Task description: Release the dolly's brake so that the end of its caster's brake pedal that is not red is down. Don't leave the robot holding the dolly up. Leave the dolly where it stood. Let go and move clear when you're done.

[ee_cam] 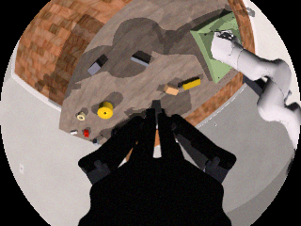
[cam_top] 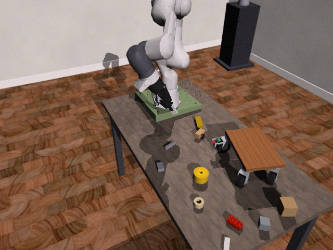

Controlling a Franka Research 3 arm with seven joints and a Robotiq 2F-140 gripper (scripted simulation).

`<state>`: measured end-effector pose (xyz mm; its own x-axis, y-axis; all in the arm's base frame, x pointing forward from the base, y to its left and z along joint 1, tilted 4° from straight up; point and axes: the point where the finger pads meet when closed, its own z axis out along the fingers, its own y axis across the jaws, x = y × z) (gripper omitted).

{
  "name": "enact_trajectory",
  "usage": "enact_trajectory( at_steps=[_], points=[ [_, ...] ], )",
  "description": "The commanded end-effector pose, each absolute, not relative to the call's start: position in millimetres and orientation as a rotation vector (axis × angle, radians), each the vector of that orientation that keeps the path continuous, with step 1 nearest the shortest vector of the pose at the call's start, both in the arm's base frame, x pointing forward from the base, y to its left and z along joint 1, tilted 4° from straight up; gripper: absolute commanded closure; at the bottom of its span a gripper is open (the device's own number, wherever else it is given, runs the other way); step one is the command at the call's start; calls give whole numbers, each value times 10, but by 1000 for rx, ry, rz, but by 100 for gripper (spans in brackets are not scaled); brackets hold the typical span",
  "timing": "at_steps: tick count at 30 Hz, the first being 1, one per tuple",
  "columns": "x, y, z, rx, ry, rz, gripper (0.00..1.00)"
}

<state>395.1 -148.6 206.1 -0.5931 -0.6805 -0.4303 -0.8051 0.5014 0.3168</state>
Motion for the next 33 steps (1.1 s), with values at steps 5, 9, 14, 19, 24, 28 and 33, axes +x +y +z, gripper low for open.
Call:
enact_trajectory(
  at_steps=[5,9,14,19,24,28,33],
  points=[
    [3954,-1511,2056,-1286,2484,710,100],
    [4080,-1366,1995,-1528,2380,650,100],
    [4080,-1366,1995,-1528,2380,650,100],
    [4080,-1366,1995,-1528,2380,650,100],
    [4080,-1366,1995,-1528,2380,650,100],
    [4575,-699,1827,-1965,2118,550,100],
    [5017,179,1758,-2291,1834,513,100]
  ],
)
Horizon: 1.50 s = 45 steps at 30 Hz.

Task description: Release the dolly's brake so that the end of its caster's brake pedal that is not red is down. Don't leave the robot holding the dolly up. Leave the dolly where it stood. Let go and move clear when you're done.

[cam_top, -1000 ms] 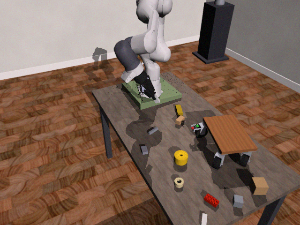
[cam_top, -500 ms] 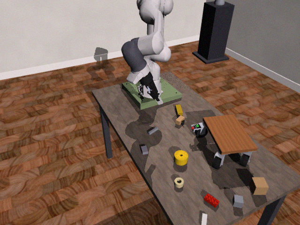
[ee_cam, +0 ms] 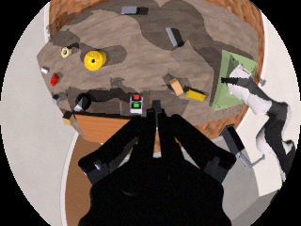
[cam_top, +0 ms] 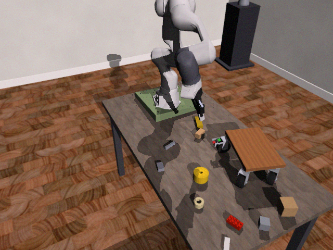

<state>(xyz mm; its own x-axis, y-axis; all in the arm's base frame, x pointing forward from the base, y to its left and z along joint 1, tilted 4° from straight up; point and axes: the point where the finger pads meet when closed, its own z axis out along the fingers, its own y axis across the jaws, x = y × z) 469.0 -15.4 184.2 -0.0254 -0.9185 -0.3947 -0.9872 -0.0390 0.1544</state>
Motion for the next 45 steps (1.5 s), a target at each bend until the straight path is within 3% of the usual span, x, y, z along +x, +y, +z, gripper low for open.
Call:
enact_trajectory(
  at_steps=[1,10,32,45],
  points=[
    [5070,327,1755,-2355,1765,503,100],
    [5212,834,1756,-2756,1217,373,100],
    [5214,842,1757,-3082,235,82,100],
    [5214,842,1757,-3081,224,79,100]
  ],
)
